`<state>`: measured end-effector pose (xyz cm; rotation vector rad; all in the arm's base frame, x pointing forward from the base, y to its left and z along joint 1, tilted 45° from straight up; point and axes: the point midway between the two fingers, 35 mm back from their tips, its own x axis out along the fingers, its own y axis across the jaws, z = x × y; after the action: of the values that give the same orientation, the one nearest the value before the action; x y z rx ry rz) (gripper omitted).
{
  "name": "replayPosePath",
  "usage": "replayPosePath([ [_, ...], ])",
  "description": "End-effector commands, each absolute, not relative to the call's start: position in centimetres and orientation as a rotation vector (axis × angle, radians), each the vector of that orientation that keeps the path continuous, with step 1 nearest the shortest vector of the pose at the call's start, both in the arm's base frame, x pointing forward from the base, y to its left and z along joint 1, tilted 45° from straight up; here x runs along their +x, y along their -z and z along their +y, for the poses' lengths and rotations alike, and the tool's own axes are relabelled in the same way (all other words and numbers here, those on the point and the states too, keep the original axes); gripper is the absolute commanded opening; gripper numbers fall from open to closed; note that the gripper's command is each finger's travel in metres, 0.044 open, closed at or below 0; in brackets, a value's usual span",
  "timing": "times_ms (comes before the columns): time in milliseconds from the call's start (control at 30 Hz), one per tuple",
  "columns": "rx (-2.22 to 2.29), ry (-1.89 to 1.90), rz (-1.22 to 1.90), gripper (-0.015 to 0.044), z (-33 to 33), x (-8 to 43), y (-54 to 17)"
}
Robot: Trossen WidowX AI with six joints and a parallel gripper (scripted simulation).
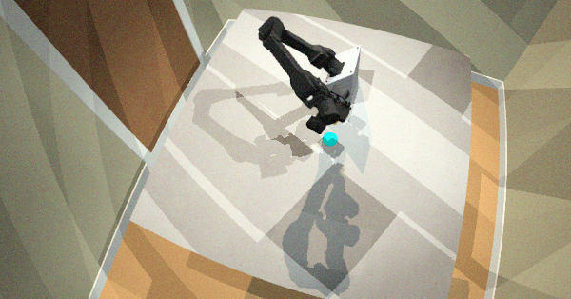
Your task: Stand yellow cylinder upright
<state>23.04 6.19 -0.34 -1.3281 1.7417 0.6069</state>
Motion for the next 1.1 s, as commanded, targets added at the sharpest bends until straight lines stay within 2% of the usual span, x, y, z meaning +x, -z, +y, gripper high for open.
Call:
replayPosePath([
  [0,-1.300,-0.640,1.740,0.0105,6.08,22.80,0.50],
  [1067,-1.102,-0.836,1.677,0.0105,5.48,22.00,1.37],
])
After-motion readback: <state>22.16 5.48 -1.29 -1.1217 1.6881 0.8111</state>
